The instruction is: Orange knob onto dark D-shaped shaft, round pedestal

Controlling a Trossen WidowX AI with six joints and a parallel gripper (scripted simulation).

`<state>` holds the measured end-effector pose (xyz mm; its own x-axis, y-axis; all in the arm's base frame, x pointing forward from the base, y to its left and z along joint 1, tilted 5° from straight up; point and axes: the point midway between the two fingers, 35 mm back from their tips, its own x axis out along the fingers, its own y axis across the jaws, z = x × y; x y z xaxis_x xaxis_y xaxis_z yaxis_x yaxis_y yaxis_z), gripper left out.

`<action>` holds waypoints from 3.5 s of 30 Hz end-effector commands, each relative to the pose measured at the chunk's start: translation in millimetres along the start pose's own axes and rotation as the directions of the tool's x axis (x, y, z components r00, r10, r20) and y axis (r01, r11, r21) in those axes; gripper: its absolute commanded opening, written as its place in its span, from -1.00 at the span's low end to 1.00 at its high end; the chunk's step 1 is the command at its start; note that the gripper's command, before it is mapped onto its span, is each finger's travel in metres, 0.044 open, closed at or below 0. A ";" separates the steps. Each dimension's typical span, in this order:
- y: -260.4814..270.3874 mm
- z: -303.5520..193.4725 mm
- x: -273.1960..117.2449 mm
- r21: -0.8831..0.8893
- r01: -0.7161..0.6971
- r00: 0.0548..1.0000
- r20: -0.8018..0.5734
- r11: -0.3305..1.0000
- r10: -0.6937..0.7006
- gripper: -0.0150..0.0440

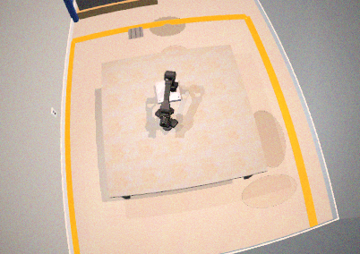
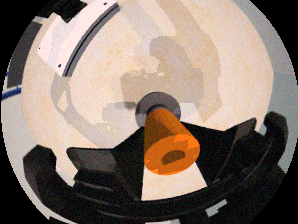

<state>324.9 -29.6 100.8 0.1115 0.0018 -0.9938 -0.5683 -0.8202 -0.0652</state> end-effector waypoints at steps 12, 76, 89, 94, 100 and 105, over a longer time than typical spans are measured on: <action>-3.7 -4.6 -2.0 -0.077 0.007 1.000 -0.004 0.997 -0.007 -0.49; -4.4 -5.5 -1.7 -0.230 0.006 1.000 -0.004 0.973 -0.007 -0.49; -5.2 -8.7 -3.6 0.554 0.009 1.000 -0.005 0.833 -0.007 -0.49; -4.7 -8.7 -3.0 0.805 0.008 1.000 -0.005 0.593 -0.007 -0.49; -3.9 -7.8 -1.4 0.977 0.006 1.000 -0.005 0.214 -0.007 -0.49; -3.0 -6.5 0.1 0.991 0.004 1.000 -0.005 -0.133 -0.007 -0.49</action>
<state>332.0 -30.9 101.8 0.1109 0.0028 -0.9938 -0.9653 0.2380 -0.1070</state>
